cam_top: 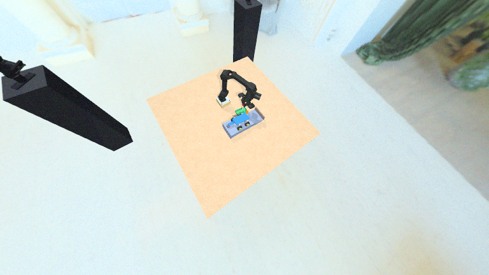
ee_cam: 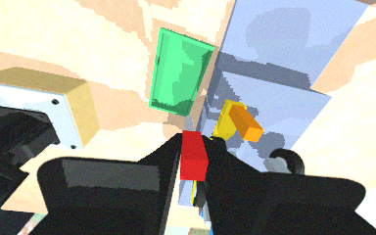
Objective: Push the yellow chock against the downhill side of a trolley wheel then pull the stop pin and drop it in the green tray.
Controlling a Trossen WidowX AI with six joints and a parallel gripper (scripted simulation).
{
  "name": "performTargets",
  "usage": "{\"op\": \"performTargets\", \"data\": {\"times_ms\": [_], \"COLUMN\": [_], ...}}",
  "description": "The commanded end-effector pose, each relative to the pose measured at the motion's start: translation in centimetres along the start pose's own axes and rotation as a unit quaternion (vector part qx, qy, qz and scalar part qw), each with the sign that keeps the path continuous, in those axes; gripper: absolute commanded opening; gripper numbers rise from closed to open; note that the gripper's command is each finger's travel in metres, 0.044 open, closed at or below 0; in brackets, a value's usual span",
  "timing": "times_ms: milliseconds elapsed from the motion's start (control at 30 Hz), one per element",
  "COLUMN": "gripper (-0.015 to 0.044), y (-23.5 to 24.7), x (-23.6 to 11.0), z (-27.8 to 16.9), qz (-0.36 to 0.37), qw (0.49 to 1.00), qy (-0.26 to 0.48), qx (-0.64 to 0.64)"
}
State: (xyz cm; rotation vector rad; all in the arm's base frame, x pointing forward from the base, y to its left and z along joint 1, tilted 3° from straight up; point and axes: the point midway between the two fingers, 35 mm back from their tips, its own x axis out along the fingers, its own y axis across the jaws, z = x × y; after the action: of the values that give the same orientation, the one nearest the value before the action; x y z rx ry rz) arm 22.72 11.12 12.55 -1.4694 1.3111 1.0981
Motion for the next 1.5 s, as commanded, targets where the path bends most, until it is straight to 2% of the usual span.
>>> {"op": "performTargets", "data": {"times_ms": [0,633,967,1367,1467], "gripper": [0.0,0.0,0.0,0.0,0.0], "y": [0.1,0.18,0.16,0.11,0.11], "x": [0.0,0.11,0.14,0.11,0.1], "z": [-0.05,-0.47,-0.68,-0.91,-0.93], "qz": [-0.004,-0.032,-0.055,-0.093,-0.095], "qw": [0.999,0.942,0.88,0.78,0.774], "qy": [-0.011,-0.063,-0.084,-0.098,-0.099], "qx": [-0.05,-0.328,-0.465,-0.611,-0.618]}}
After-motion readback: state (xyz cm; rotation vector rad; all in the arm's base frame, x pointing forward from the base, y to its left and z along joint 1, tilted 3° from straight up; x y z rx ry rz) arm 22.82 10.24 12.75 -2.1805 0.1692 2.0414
